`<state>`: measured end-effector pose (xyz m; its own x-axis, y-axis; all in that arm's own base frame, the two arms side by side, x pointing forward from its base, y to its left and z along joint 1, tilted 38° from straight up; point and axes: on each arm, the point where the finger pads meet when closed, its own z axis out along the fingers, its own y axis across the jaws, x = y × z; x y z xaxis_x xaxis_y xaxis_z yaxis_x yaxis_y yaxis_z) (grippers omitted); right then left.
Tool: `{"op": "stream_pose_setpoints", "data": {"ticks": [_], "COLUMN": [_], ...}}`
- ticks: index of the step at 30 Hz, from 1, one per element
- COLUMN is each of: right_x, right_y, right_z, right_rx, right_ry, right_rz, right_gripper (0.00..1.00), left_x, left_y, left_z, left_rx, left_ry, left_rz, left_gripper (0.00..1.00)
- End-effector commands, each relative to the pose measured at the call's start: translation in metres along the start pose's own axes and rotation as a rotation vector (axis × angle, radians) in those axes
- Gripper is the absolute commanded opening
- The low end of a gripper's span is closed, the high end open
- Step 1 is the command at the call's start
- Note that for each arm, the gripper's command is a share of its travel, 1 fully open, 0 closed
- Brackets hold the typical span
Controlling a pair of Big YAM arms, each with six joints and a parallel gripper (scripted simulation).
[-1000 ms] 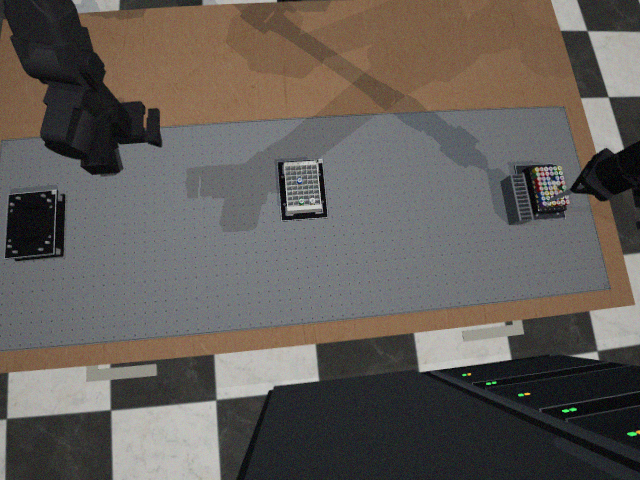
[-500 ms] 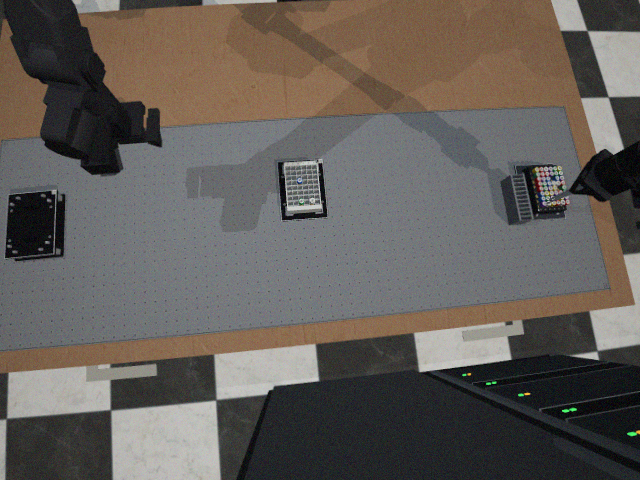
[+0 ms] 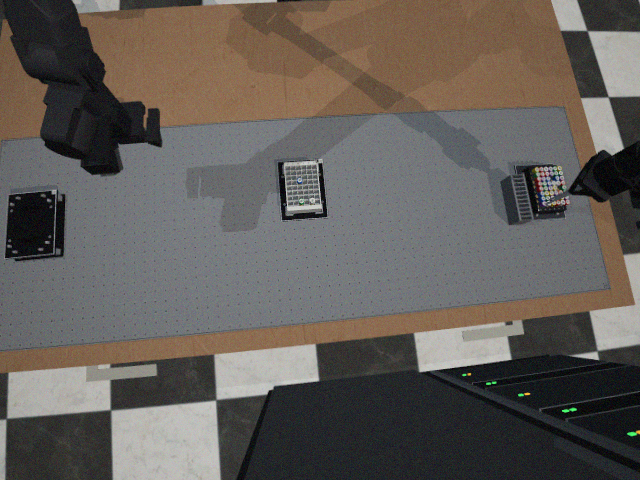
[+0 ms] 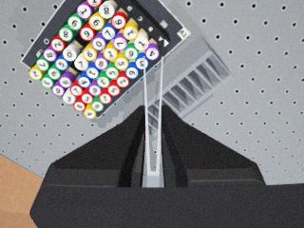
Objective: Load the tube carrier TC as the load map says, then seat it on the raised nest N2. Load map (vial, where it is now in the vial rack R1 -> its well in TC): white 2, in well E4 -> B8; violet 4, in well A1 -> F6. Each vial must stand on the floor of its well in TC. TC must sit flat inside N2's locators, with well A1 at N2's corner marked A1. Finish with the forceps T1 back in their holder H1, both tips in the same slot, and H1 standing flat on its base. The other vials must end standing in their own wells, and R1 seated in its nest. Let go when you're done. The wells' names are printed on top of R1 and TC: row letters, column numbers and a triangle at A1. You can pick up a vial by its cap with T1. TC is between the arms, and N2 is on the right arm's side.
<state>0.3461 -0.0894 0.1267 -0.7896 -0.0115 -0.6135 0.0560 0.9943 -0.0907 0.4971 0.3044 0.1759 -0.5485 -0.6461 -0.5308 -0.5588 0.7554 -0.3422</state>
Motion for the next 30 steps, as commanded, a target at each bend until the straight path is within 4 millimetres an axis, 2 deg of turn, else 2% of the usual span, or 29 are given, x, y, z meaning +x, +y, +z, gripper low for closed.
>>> {"op": "stream_pose_setpoints", "data": {"ticks": [1, 30], "right_x": [-0.0091, -0.0091], "right_y": [-0.0022, -0.0022], "right_z": [-0.0043, -0.0043], "right_rx": [0.006, 0.006], "right_ry": [-0.017, -0.017], "right_rz": [0.002, 0.002], "right_gripper": [1.0, 1.0], "left_x": [-0.018, -0.0191], "left_y": [-0.0138, -0.0136], "left_z": [0.0046, 0.0115], "left_rx": [0.013, 0.012], "left_ry": [-0.032, -0.038], "left_rz": [0.018, 0.019], "left_gripper": [0.11, 0.11]}}
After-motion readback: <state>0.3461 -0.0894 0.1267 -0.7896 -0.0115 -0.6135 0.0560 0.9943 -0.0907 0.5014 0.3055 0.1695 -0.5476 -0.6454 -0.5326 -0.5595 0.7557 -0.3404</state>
